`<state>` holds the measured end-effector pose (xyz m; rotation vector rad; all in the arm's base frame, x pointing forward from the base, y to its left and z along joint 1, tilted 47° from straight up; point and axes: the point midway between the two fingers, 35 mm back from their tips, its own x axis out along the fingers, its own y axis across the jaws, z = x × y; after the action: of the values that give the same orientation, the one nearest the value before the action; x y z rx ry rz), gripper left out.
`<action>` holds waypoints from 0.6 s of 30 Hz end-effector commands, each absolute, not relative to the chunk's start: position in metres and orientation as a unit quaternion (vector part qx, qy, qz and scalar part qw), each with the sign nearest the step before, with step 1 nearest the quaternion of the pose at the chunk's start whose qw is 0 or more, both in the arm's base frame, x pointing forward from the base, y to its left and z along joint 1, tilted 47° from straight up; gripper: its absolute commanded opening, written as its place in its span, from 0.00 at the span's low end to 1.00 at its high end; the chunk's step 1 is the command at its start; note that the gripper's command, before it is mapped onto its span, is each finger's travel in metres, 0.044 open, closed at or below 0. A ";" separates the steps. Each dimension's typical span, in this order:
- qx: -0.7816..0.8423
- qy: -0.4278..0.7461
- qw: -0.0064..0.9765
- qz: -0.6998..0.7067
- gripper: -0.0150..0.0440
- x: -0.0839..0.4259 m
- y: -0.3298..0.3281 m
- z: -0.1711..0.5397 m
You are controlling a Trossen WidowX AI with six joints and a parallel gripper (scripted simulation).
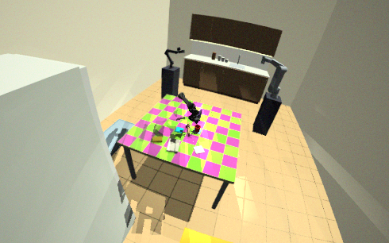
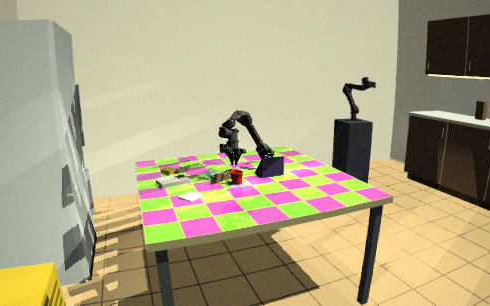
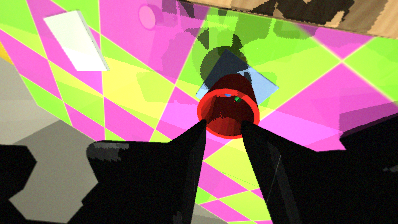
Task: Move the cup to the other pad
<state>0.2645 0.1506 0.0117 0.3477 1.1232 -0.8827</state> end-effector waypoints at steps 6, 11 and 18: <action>0.067 0.425 0.738 -0.519 0.50 0.231 0.150 -0.006; 0.067 0.425 0.738 -0.519 0.50 0.230 0.150 -0.006; 0.067 0.426 0.738 -0.519 0.50 0.232 0.144 -0.012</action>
<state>0.2315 0.1493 -0.0083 0.1547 0.9372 -1.1325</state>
